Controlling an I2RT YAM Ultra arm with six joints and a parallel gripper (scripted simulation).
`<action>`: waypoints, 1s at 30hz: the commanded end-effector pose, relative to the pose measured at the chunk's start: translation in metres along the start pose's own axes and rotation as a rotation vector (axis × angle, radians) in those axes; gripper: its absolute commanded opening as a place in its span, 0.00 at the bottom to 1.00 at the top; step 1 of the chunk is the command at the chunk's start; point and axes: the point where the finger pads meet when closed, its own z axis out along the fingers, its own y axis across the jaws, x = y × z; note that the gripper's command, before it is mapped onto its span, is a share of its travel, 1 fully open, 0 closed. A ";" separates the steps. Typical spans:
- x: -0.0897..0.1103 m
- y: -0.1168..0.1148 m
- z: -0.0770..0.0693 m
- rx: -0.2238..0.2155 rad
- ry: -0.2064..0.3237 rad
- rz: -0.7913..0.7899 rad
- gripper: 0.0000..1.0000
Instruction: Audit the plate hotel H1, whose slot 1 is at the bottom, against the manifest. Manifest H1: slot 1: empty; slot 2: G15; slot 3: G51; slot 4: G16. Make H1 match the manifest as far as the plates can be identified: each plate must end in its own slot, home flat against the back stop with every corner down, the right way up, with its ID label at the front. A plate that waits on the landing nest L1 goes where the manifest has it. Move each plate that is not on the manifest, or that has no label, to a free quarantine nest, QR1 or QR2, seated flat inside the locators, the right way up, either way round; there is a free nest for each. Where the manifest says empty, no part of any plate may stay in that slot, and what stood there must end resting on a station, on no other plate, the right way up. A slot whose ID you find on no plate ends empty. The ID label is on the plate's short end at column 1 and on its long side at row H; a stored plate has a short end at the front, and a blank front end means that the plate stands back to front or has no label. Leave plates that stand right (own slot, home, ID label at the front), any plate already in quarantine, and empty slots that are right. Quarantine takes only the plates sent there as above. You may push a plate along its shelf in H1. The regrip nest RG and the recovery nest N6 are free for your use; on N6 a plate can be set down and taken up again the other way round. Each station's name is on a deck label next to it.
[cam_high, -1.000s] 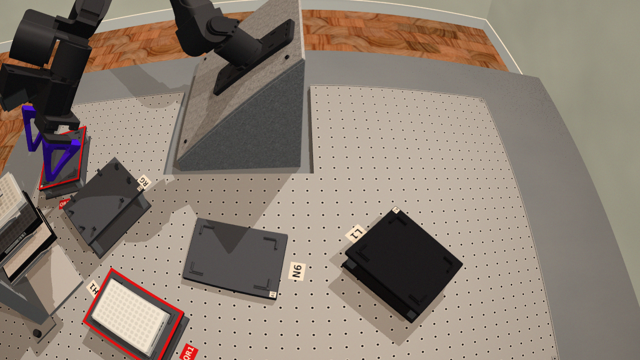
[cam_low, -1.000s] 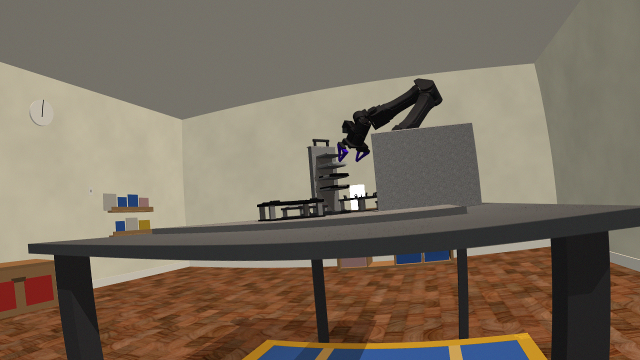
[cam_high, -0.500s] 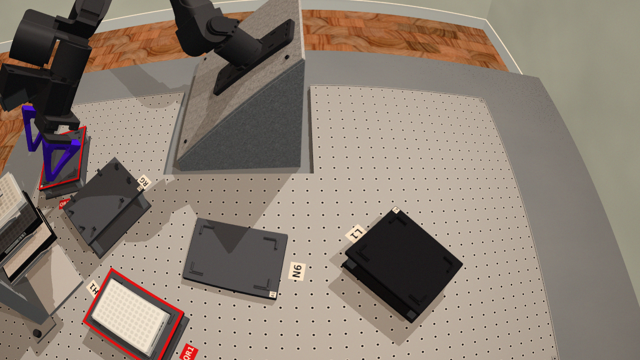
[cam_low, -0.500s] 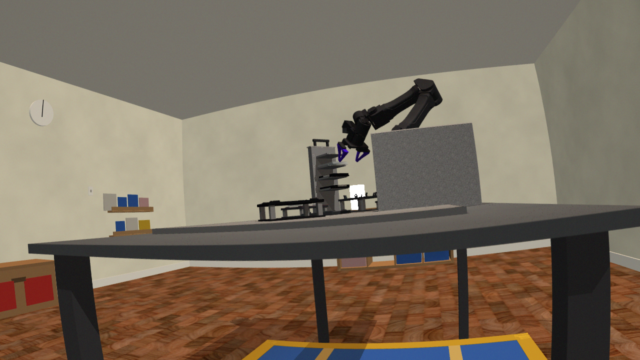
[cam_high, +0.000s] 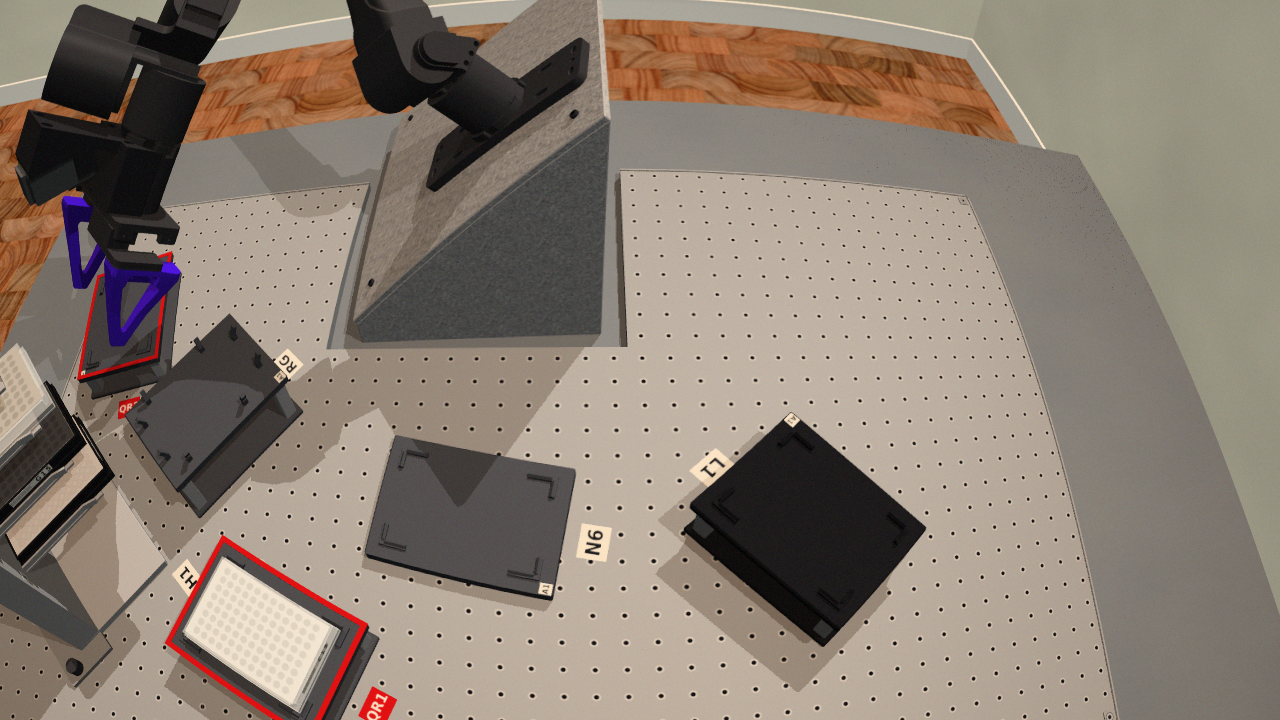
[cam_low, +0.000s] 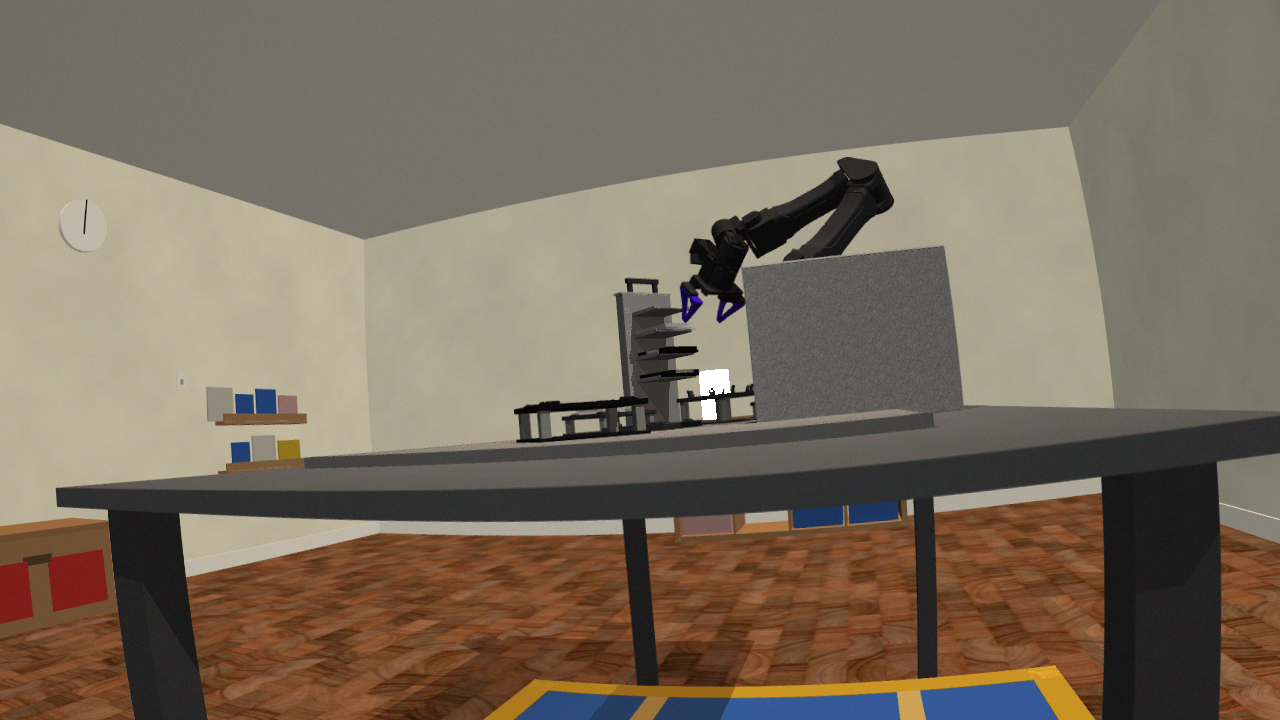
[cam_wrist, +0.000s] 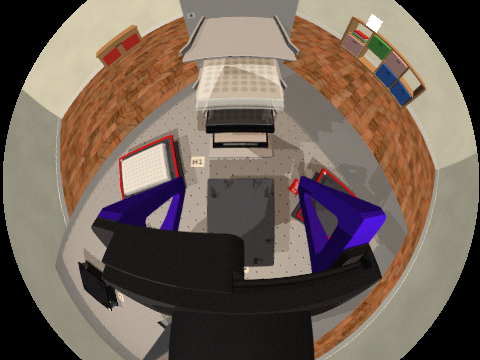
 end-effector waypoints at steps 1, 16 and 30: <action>-0.001 0.000 -0.003 -0.003 -0.007 0.004 1.00; 0.016 0.000 0.006 -0.002 -0.008 0.004 1.00; 0.031 0.000 0.021 -0.002 -0.008 0.003 1.00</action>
